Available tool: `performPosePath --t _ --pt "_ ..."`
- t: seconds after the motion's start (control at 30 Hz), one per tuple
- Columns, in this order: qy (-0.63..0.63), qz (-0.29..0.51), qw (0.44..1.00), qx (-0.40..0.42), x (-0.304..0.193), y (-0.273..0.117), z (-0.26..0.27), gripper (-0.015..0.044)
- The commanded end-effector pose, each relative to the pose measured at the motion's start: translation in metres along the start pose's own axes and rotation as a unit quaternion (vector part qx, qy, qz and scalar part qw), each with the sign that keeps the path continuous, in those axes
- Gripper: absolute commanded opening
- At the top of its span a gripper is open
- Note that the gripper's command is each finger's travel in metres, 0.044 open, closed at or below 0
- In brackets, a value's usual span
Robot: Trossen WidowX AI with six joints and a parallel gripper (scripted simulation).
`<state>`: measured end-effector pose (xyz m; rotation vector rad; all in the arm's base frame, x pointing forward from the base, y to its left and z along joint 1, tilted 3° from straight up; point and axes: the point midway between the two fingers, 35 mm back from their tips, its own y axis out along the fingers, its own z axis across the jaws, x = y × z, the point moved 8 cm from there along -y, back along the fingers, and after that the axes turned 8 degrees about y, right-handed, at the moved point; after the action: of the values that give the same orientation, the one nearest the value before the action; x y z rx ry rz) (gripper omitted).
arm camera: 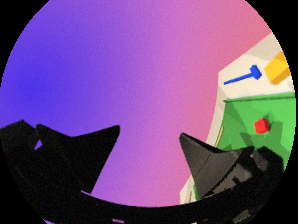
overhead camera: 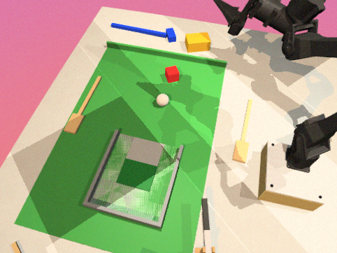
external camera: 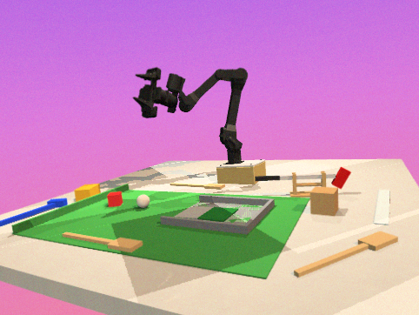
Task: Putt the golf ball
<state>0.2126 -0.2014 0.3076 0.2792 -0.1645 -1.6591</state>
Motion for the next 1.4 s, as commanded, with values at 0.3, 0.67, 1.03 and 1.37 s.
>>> performPosePath --t 0.3,0.67,1.03,1.37 --pt "-0.169 0.11 0.97 -0.138 -0.064 0.066 -0.07 0.044" --pt "-0.381 0.315 0.839 -0.228 -0.158 0.085 -0.135 0.044" --pt "-0.549 0.554 0.595 -0.197 -0.253 0.056 -0.18 0.044" --pt "-0.61 0.743 0.27 -0.046 -0.329 -0.004 -0.201 0.044"
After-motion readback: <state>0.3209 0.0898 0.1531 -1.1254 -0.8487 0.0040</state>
